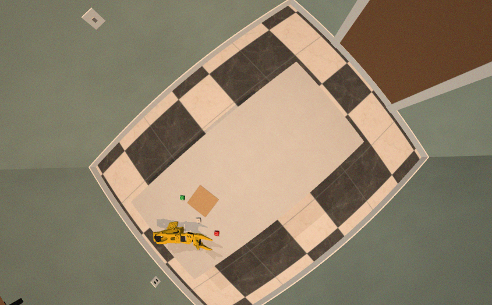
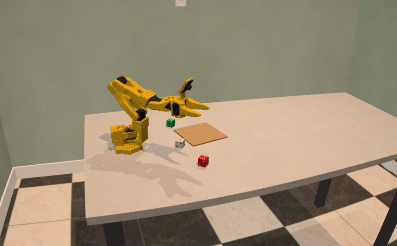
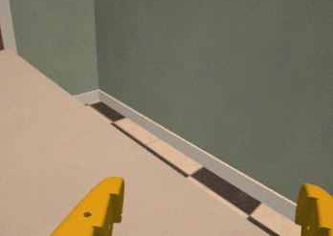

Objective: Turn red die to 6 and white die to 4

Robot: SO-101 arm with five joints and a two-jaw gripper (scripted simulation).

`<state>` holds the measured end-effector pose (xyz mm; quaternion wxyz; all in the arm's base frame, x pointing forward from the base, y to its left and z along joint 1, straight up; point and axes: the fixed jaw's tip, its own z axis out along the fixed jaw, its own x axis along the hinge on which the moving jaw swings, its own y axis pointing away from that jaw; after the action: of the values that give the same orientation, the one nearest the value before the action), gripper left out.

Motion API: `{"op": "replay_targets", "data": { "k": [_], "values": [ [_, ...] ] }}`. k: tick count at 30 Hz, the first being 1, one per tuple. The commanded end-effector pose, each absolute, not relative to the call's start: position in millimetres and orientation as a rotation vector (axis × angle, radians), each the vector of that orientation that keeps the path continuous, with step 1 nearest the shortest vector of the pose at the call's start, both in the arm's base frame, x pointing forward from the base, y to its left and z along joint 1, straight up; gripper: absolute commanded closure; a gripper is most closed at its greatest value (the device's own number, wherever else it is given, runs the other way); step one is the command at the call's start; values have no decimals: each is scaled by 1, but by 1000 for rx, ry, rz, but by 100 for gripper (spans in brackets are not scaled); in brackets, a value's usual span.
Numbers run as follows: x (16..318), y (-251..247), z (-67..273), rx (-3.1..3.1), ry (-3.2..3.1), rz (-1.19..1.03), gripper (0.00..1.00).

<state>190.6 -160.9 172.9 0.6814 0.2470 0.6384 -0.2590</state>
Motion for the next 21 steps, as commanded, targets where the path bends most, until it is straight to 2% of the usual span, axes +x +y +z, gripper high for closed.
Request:
{"op": "replay_targets", "data": {
  "k": [1,21],
  "values": [
    [193,-163,187,541,1410,-590,69],
    [218,-180,185,667,1708,-490,69]
  ]
}}
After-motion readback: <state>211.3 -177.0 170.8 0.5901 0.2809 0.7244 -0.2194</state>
